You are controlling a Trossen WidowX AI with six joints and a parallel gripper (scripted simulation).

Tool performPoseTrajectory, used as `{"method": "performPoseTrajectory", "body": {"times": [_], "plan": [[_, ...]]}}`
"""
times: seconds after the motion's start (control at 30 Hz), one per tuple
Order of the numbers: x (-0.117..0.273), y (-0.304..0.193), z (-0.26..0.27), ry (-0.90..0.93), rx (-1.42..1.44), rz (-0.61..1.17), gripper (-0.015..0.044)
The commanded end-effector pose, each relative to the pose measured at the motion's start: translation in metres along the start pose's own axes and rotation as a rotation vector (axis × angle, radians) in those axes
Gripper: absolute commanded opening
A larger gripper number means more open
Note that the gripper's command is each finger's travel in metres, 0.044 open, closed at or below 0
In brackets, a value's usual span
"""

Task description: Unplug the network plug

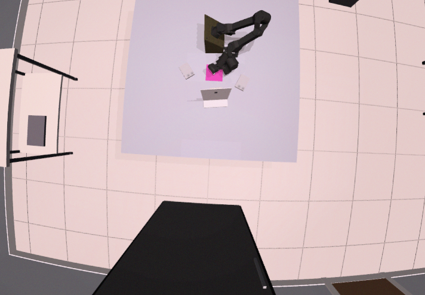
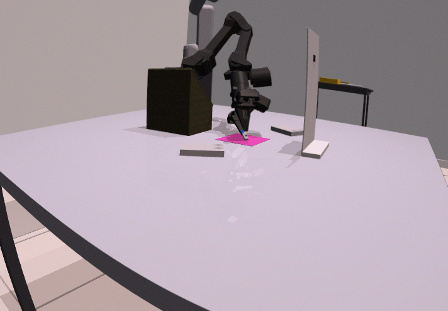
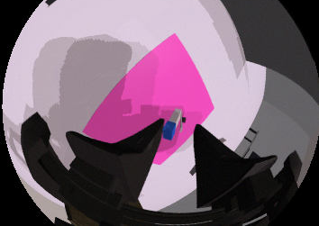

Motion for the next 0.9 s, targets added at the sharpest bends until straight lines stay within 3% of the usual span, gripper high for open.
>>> {"method": "performPoseTrajectory", "body": {"times": [0.0,0.87], "plan": [[0.000,0.000,0.000,0.001,0.001,0.000,0.0156],[0.016,0.000,-0.001,-0.001,0.000,0.001,0.0156]]}}
Point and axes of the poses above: the point midway between the two fingers, 35 mm back from their tips, its own x axis back along the fingers, its own z axis across the jaws, y = z × x, the point moved 2 cm from there along x, back along the fingers, and after that the axes turned 5 degrees about x, right-handed, at the moved point
